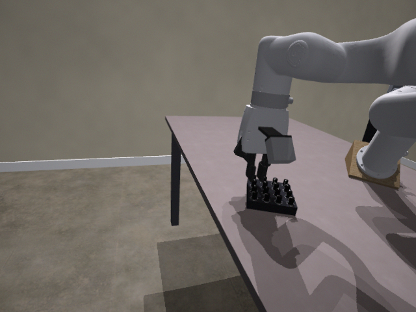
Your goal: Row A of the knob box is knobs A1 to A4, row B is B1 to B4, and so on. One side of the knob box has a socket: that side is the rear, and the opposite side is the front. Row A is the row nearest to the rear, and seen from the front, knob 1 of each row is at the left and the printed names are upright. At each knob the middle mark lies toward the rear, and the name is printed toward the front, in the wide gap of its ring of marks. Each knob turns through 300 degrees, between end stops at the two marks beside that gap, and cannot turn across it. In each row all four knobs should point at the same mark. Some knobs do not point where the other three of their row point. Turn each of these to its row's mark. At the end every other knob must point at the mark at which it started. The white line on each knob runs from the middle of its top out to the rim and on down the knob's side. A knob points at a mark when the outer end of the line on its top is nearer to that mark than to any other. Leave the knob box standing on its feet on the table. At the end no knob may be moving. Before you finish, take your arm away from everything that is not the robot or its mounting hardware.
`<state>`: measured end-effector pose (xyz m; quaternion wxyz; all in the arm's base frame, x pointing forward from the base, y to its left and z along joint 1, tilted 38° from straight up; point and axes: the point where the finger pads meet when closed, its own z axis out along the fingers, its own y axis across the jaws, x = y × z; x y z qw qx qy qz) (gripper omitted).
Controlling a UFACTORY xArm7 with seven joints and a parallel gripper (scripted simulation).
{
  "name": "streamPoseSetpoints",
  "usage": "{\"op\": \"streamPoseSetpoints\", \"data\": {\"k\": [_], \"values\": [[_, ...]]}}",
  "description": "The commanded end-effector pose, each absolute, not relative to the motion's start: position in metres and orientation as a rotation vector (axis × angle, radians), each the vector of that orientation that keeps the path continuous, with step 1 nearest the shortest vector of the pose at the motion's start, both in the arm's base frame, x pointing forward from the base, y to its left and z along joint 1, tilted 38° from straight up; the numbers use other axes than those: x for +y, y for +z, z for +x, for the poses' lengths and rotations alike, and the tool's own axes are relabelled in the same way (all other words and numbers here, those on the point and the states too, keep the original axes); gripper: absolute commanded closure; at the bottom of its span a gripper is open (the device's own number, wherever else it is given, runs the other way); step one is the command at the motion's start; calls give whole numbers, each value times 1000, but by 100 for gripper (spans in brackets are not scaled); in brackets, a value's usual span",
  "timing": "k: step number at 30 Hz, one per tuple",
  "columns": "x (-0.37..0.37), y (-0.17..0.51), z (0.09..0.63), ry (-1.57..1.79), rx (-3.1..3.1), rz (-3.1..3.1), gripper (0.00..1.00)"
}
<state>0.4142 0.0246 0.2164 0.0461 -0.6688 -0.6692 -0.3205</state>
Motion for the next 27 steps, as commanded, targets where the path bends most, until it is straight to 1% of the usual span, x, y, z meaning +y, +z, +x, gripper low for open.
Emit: {"op": "streamPoseSetpoints", "data": {"k": [1, 27], "values": [[24, 218, 415, -982, -2042, -2044, 81], [28, 211, 418, -982, -2042, -2044, 81]]}}
